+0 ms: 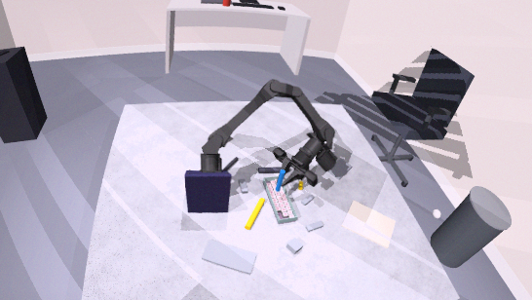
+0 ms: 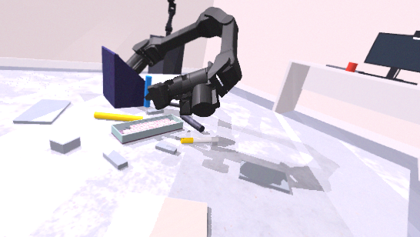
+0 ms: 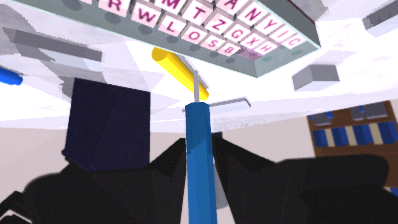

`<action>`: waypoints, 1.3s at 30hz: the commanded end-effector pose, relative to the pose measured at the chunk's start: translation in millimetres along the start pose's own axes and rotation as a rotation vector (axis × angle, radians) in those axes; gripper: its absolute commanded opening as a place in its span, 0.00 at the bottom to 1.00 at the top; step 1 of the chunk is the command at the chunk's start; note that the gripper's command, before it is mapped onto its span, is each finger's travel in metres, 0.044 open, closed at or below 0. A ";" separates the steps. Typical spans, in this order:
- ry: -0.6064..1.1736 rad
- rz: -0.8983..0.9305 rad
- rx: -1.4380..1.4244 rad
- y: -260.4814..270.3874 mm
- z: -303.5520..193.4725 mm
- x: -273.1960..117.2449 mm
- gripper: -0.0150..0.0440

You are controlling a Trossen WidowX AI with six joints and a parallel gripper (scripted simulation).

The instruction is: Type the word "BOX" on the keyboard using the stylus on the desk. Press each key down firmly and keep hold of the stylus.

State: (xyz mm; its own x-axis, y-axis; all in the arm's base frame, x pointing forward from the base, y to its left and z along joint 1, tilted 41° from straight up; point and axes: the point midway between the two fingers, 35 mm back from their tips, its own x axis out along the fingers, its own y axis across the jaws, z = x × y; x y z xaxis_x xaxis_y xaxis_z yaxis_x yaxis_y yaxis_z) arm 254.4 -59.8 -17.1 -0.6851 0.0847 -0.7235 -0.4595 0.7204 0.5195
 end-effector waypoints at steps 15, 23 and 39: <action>0.007 -0.006 -0.004 -52.5 -7.8 1.5 0.25; 0.007 -0.006 -0.005 -52.1 9.3 11.6 0.25; 0.006 -0.006 -0.005 -53.5 14.0 13.8 0.39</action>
State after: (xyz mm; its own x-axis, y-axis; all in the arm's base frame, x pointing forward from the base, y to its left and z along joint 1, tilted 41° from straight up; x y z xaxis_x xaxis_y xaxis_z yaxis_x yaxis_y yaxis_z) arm 276.7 -89.0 -59.8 -0.6878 0.0719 -0.7223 -0.4697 0.7147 0.5183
